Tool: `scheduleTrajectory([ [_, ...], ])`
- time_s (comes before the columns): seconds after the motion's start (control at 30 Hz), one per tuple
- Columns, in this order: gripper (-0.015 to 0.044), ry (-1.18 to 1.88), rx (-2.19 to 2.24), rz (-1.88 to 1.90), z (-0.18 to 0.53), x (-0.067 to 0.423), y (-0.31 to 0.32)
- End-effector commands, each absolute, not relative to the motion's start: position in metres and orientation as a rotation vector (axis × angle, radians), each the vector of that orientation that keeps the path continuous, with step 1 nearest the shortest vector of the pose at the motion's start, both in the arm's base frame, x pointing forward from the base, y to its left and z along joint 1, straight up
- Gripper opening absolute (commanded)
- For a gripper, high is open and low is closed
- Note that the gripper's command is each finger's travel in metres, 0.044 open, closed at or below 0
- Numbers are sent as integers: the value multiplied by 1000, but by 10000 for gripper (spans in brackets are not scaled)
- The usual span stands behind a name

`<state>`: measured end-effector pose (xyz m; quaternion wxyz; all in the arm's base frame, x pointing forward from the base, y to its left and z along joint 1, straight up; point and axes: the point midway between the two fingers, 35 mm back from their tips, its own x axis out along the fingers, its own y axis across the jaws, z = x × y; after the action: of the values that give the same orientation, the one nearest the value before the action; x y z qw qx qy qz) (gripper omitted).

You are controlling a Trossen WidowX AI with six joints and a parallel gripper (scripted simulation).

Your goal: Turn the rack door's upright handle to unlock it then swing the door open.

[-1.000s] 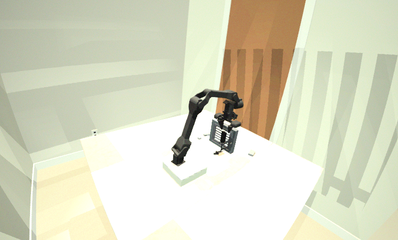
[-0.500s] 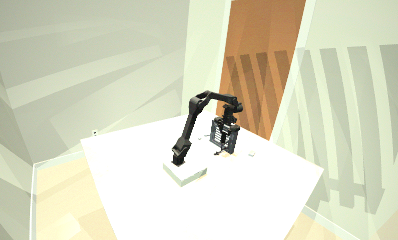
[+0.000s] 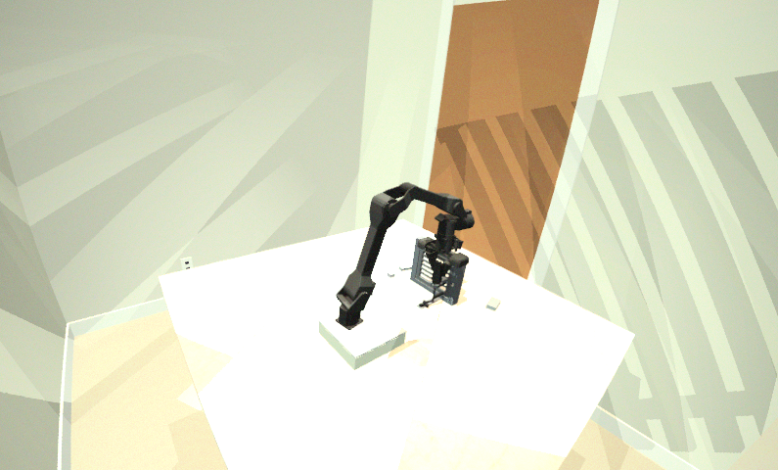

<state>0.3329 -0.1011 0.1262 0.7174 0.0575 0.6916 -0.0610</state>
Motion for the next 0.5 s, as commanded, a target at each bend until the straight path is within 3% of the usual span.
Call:
scheduleTrajectory([
  [0.0, 151, 1538, 127, -127, 123, 331, -100],
  [0.07, 98, 1538, 127, -127, 123, 331, -100],
  [0.47, 18, 1538, 127, -127, 123, 331, -100],
])
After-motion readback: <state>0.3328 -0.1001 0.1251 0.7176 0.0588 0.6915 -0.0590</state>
